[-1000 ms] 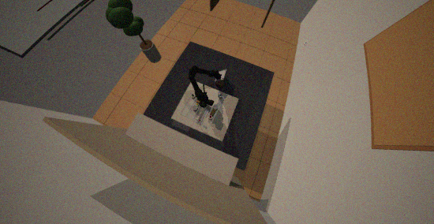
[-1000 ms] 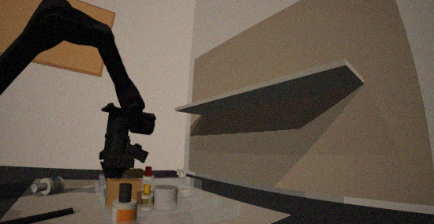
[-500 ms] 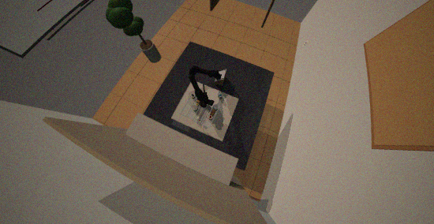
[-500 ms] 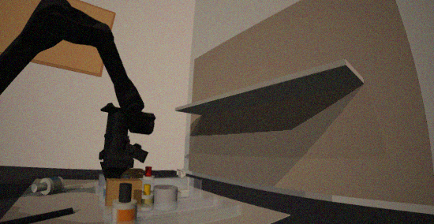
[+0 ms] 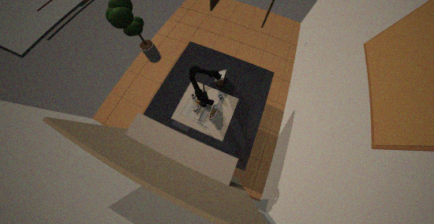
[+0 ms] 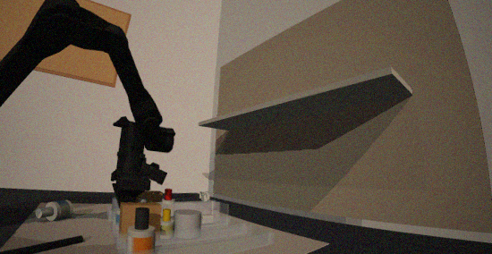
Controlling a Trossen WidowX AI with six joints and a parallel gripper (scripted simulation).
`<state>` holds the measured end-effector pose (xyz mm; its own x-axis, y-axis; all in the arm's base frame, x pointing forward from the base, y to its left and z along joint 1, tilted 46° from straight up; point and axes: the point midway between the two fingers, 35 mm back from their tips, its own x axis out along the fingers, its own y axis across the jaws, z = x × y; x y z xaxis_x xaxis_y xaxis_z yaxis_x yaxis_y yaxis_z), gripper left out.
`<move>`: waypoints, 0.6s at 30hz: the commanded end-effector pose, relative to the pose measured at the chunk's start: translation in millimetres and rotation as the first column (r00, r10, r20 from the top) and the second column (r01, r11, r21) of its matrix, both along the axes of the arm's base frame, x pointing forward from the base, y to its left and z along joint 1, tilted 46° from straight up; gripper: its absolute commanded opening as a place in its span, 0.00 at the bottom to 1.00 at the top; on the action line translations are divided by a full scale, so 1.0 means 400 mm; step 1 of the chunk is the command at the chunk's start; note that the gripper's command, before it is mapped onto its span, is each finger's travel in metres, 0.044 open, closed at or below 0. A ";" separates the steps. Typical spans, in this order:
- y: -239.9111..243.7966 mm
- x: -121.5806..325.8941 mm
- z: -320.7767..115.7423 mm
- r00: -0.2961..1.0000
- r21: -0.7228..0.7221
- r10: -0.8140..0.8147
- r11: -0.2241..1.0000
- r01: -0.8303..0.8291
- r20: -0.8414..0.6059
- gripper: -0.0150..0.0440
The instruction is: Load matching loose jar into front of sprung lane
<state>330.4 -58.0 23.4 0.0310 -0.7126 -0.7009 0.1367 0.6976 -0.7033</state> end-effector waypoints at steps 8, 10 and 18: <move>-0.003 -0.001 0.003 1.000 -0.011 0.000 1.000 0.000 0.011 0.25; -0.003 -0.002 0.003 1.000 -0.011 0.000 1.000 0.000 0.011 0.25; -0.002 -0.005 0.002 1.000 -0.011 0.000 1.000 0.000 0.011 0.25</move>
